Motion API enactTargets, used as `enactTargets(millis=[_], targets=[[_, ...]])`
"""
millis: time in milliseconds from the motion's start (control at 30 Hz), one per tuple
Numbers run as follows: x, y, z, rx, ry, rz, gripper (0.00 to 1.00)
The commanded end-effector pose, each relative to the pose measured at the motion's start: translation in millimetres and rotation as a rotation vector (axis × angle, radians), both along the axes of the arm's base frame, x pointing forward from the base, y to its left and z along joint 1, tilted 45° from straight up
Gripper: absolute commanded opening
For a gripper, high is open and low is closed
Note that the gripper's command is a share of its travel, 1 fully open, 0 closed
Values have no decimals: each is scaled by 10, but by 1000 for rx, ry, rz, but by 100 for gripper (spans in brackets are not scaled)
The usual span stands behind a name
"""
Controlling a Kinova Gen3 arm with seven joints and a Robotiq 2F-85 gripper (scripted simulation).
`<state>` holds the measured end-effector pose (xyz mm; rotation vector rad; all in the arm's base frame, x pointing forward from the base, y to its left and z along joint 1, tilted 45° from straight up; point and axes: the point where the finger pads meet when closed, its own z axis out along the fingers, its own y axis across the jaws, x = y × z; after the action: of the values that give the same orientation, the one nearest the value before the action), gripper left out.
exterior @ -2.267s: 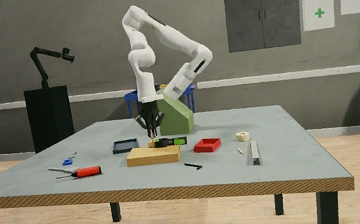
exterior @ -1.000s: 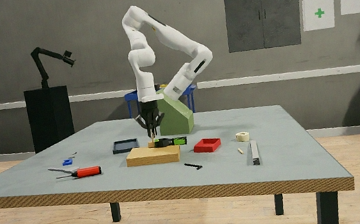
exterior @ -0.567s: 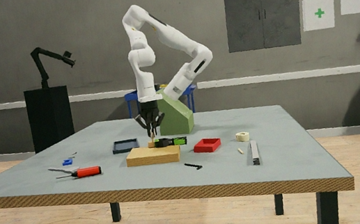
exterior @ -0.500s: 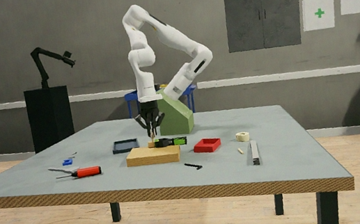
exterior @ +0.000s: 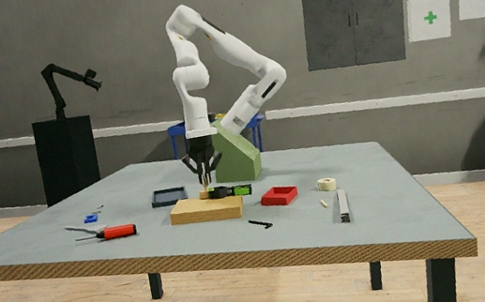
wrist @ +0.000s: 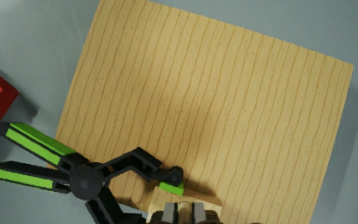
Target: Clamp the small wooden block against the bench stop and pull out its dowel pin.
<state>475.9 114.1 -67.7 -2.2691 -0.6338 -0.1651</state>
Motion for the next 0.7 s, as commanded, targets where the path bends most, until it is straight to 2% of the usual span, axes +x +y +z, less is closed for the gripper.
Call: enactTargets(millis=[0,667], targets=[[7,-10,4,-4,25,-28,10],[7,-11,5,-15,134,-137,10]])
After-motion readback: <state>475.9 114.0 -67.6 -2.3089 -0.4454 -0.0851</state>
